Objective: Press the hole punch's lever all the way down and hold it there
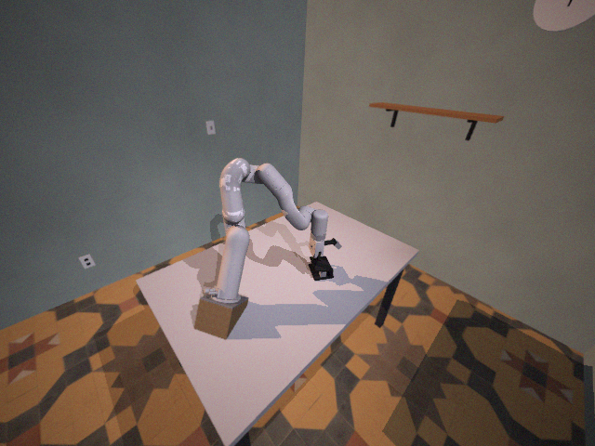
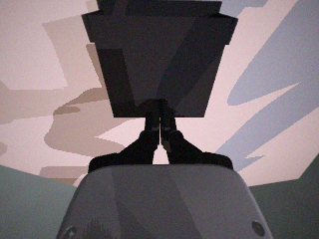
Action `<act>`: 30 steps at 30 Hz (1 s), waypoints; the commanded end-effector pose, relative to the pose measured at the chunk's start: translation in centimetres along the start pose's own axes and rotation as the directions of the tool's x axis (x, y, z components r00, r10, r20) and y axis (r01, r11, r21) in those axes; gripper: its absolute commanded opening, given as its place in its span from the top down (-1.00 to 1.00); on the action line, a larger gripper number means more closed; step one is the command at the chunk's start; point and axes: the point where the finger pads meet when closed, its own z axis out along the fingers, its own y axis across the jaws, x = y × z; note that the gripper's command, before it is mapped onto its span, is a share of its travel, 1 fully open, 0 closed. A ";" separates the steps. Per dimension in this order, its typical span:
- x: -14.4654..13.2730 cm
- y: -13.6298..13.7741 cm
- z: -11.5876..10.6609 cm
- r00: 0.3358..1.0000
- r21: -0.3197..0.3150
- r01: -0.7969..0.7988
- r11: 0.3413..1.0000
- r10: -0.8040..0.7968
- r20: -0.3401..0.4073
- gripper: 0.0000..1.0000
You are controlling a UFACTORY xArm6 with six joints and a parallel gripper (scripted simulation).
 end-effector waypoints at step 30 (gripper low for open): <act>0.1 0.0 1.3 1.000 0.000 0.001 1.000 -0.001 -0.003 1.00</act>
